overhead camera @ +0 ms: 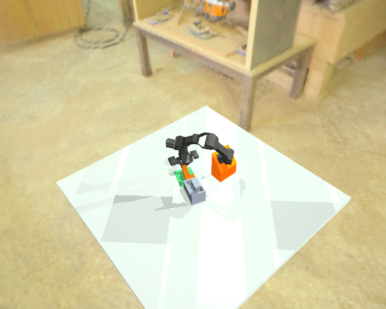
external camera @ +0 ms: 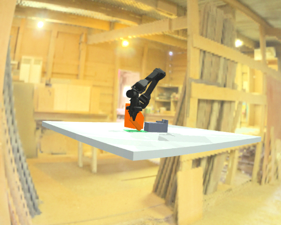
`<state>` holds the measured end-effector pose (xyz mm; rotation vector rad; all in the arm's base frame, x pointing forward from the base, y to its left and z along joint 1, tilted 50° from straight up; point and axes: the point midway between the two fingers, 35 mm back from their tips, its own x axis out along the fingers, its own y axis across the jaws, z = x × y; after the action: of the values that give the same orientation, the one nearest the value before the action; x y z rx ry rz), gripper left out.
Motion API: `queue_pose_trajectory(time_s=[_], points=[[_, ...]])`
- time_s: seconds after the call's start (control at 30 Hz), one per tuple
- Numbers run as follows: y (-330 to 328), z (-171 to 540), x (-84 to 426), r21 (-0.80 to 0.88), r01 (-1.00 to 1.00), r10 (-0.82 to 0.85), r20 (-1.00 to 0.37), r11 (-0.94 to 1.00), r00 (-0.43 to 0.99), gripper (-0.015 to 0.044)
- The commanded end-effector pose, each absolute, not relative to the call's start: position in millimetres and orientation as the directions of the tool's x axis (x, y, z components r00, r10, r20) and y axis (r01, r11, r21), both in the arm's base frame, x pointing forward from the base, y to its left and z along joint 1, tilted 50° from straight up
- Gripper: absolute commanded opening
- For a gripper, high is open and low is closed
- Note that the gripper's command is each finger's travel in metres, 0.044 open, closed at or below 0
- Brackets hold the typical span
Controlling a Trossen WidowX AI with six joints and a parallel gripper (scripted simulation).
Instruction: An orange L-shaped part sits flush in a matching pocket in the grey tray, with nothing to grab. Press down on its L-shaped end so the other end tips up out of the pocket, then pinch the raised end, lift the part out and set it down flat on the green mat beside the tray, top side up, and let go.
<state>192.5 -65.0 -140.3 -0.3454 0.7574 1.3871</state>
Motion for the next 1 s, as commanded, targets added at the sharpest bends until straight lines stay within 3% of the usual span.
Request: queue_pose_trajectory(time_s=[0.0,0.33,0.5,0.97], points=[[-65,-140,192,0.207,-0.961,0.752,-0.659,0.183,0.001,0.0000],[-67,-139,193,0.207,-0.961,0.752,-0.660,0.183,0.001,0.0262],[-110,-105,195,0.208,-0.960,0.749,-0.662,0.187,0.002,0.0394],[-134,-86,195,0.196,-0.959,0.742,-0.671,0.204,0.020,0.0400]])
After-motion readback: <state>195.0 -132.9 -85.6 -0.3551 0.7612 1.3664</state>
